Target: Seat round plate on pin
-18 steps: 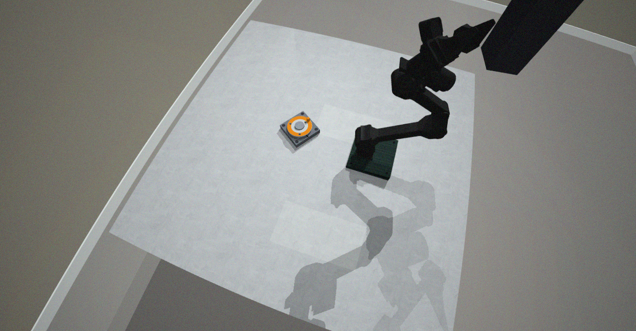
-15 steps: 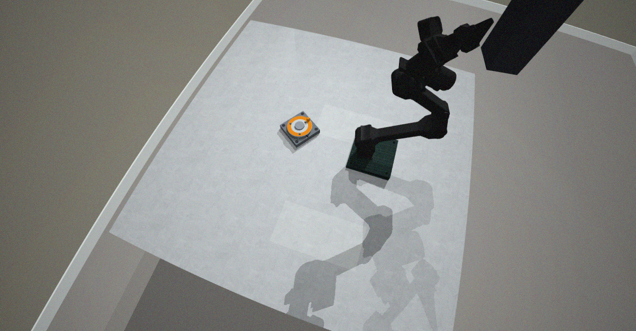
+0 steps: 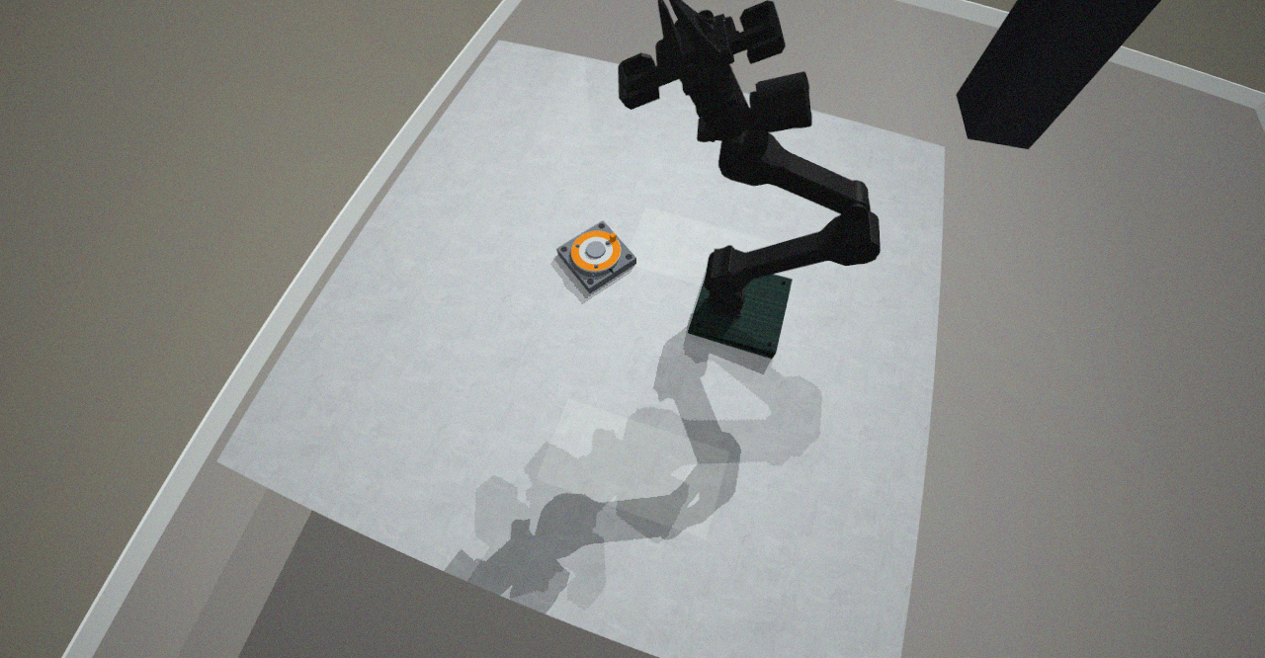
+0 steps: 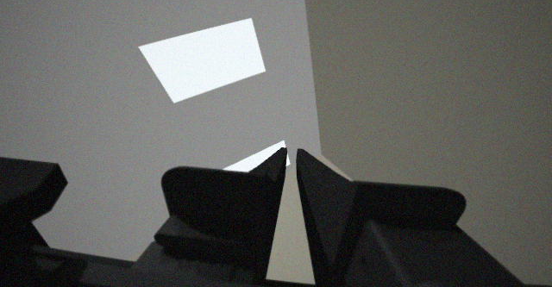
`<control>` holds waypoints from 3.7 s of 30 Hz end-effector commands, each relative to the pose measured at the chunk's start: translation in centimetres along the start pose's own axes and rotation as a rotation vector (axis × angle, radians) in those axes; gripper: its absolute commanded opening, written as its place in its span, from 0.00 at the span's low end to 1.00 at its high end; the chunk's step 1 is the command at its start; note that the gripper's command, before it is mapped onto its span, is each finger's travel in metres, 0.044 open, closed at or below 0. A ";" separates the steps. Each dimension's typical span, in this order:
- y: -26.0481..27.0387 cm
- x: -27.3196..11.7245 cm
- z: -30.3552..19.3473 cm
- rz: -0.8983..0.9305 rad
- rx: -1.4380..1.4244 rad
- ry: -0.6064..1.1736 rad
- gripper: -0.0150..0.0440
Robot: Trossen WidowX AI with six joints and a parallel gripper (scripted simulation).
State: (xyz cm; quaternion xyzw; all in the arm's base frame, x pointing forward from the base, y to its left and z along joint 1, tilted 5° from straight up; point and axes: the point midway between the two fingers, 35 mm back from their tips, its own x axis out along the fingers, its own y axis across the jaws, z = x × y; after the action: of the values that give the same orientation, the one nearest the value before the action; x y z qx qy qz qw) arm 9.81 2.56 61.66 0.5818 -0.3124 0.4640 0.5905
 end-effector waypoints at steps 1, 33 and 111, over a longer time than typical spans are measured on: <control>-7.5 0.4 2.4 -0.259 -0.181 -0.059 0.25; -34.1 -37.8 11.5 -2.174 -0.481 1.316 0.25; -32.2 -45.8 5.9 -2.183 -0.308 1.543 0.25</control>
State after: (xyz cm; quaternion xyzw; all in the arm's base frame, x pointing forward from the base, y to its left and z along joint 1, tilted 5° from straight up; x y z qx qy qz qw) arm 23.51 -8.73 8.19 0.0489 0.6645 -0.0730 0.7421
